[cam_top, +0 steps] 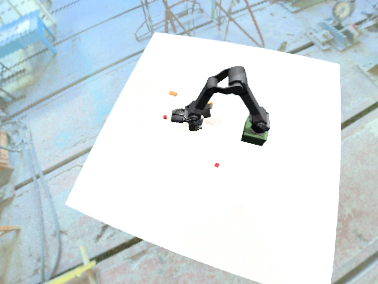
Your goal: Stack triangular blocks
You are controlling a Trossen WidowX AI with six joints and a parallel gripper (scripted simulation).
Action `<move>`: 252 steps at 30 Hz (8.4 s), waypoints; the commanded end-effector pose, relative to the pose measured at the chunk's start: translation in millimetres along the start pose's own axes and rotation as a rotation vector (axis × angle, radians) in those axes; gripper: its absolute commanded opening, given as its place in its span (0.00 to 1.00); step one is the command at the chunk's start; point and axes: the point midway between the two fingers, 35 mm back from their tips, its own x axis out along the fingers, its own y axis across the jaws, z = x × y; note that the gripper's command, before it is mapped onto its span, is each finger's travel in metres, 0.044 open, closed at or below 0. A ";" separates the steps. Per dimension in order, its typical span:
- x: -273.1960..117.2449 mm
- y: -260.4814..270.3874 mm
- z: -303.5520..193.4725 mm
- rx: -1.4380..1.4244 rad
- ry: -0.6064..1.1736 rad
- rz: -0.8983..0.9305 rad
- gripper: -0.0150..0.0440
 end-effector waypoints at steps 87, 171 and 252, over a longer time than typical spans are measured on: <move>-57.3 -1.4 -92.5 0.004 -0.772 0.024 0.25; 12.2 95.3 -98.1 0.017 -0.766 0.022 0.25; 21.5 95.7 -75.7 0.026 -0.769 0.020 0.25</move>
